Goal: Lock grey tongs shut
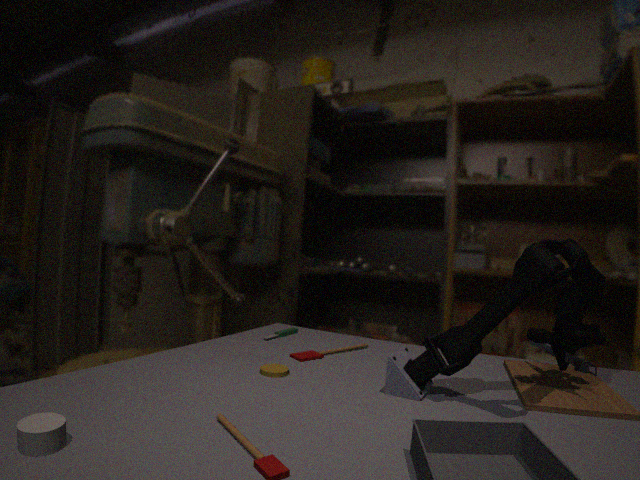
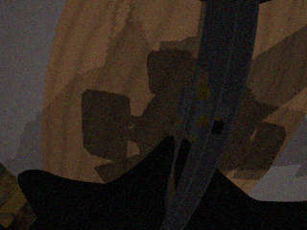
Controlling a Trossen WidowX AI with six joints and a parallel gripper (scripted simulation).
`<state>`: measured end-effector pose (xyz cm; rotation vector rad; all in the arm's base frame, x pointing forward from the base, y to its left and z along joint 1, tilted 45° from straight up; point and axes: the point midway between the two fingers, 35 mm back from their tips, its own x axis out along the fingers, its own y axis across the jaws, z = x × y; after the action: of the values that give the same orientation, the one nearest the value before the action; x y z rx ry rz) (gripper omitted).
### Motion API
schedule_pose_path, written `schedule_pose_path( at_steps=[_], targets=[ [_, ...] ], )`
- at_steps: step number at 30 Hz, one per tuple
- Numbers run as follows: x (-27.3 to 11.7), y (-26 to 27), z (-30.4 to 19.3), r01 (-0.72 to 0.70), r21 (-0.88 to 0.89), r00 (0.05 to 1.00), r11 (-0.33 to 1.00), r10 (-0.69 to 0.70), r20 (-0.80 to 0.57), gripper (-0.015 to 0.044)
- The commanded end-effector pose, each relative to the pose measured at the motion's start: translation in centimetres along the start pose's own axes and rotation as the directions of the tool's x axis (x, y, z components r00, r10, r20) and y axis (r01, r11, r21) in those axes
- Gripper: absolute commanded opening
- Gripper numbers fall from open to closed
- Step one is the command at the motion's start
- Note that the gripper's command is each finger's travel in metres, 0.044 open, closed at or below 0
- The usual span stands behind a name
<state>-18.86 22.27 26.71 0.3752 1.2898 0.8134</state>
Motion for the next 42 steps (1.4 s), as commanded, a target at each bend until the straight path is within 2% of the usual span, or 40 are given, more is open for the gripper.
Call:
schedule_pose_path(
  at_steps=[1, 14, 15, 21, 32, 38, 42],
  targets=[
    [0.0, 0.0, 0.0, 0.000, 0.000, 1.000, 1.000, 0.000, 0.000, 0.0086],
    [0.0, 0.0, 0.0, 0.000, 0.000, 1.000, 1.000, 0.000, 0.000, 0.0428],
    [0.0, 0.0, 0.0, 0.000, 0.000, 1.000, 1.000, 0.000, 0.000, 0.0440],
    [-0.6, 0.1, 1.4, 0.003, 0.000, 1.000, 1.000, -0.003, -0.001, 0.0440],
    [-8.2, -3.4, 14.3, -0.001, -0.006, 1.000, 1.000, 0.001, 0.000, 0.0440],
    [-8.4, -3.5, 14.5, -0.002, -0.006, 1.000, 1.000, 0.002, 0.000, 0.0440],
    [-10.4, -3.3, 14.7, -0.058, -0.014, 0.996, 0.998, 0.057, -0.064, 0.0440]
  ],
)
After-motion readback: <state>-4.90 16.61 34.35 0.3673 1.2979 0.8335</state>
